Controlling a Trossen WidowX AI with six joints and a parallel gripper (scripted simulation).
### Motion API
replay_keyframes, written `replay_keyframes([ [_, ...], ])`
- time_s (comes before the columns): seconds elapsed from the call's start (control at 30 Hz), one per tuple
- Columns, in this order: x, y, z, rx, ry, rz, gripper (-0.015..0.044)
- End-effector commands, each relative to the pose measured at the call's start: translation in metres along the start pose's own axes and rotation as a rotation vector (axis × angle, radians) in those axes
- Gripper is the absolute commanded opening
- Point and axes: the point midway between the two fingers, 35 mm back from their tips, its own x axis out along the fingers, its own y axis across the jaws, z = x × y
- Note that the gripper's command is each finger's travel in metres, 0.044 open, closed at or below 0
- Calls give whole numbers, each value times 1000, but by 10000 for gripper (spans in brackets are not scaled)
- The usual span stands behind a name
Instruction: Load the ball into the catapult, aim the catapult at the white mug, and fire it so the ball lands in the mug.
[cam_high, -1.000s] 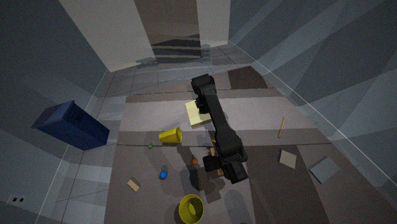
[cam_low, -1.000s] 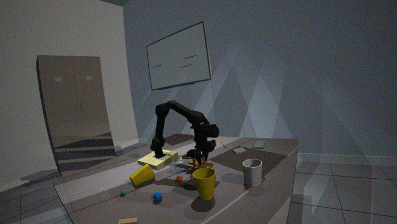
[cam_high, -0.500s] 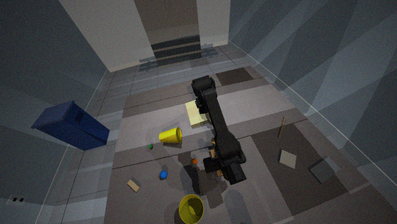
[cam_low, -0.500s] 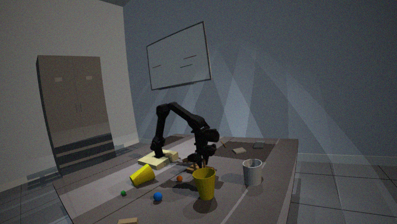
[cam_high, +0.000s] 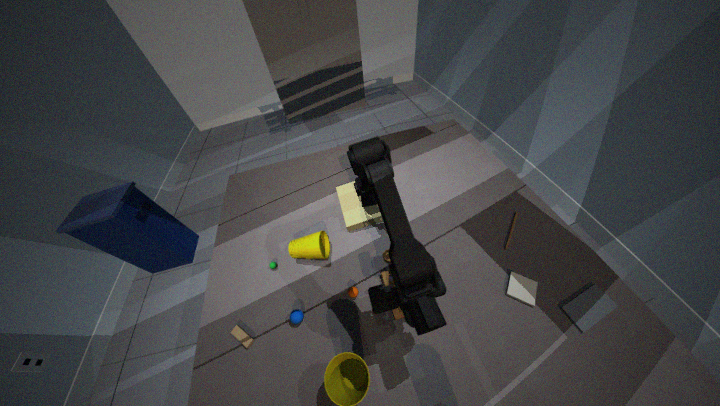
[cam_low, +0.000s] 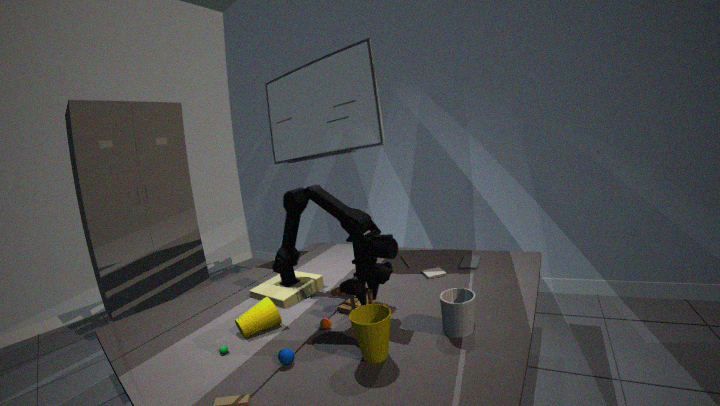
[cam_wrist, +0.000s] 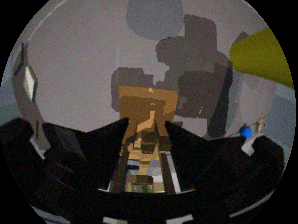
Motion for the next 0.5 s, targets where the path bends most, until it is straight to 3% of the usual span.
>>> replay_keyframes([
  [0.0, -1, 0, 0, 1, -2, -1, 236],
  [0.17, -3, 0, 1, 1, -2, -1, 368],
  [0.27, -35, 0, 4, 1, -2, 0, 440],
  [0.4, -91, 0, 1, 0, -1, 1, 440],
  [0.47, -100, 0, -1, 0, -1, 1, 440],
])
